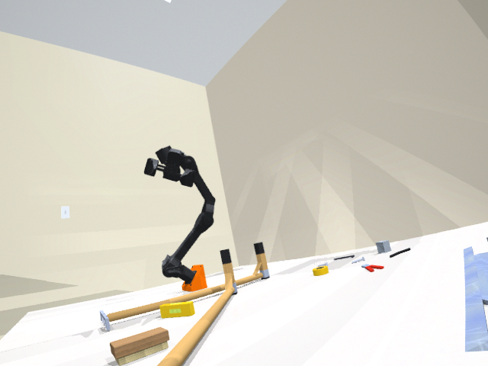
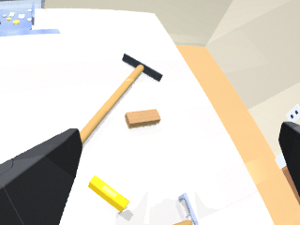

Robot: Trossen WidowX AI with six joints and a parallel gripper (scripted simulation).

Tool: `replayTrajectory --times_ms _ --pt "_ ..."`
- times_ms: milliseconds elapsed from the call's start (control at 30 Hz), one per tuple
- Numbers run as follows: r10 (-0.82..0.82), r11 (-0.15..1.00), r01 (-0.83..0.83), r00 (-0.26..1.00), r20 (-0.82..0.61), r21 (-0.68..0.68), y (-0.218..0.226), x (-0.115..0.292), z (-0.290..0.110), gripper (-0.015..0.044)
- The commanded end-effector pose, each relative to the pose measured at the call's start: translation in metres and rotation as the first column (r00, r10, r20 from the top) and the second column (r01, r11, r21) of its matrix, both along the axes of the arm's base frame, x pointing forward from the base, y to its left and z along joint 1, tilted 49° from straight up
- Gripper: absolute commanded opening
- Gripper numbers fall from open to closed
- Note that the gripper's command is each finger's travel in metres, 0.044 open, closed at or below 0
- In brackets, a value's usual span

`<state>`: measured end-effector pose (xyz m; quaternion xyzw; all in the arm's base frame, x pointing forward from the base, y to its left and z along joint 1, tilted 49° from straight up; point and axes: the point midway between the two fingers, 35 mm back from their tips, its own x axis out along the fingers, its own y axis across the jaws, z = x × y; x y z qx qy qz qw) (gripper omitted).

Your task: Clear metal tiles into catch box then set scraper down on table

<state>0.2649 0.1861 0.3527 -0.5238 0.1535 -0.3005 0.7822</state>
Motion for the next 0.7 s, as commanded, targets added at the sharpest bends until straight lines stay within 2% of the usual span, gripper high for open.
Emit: replayTrajectory --times_ms 0,667 --pt "-0.002 1.0 0.002 1.0 0.0 -0.008 0.001 -0.003 0.002 0.044" --pt "0.01 0.969 -0.025 0.998 -0.063 -0.248 0.027 -0.073 0.042 0.044"
